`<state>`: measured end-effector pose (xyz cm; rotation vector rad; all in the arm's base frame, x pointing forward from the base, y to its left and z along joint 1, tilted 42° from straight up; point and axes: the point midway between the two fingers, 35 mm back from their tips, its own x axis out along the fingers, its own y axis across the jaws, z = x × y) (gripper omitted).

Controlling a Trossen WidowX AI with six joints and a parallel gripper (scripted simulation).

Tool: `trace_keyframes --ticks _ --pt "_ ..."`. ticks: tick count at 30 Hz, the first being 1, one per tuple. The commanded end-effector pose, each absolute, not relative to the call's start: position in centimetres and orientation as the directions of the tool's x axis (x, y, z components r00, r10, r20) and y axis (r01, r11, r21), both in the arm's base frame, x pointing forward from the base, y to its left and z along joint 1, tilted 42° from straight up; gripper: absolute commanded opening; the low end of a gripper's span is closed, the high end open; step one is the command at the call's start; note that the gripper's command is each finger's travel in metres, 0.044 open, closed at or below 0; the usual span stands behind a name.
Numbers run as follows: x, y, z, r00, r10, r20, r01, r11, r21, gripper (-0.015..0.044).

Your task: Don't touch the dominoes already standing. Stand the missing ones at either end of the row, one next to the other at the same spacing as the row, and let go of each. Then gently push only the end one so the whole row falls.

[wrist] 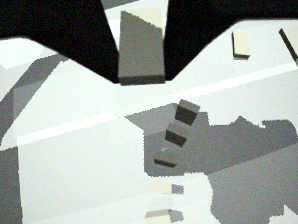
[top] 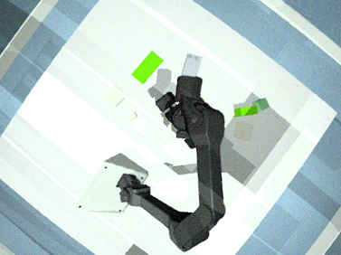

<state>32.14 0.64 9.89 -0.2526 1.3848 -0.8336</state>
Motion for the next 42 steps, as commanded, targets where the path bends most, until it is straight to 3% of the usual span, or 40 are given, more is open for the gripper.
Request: trace_keyframes --ticks 1,17,29,42 --pt "29.6 -4.4 14.2 -0.041 -0.666 -0.745 -0.131 0.743 -0.656 0.0107" --pt "29.2 -5.1 14.4 -0.041 -0.657 -0.753 -0.186 0.745 -0.641 0.0107" --pt "29.2 -5.9 10.8 0.037 -0.466 -0.884 -0.1 0.879 -0.467 0.0107" --pt "30.0 -6.7 8.2 0.22 -0.272 -0.937 -0.063 0.954 -0.292 0.0107"
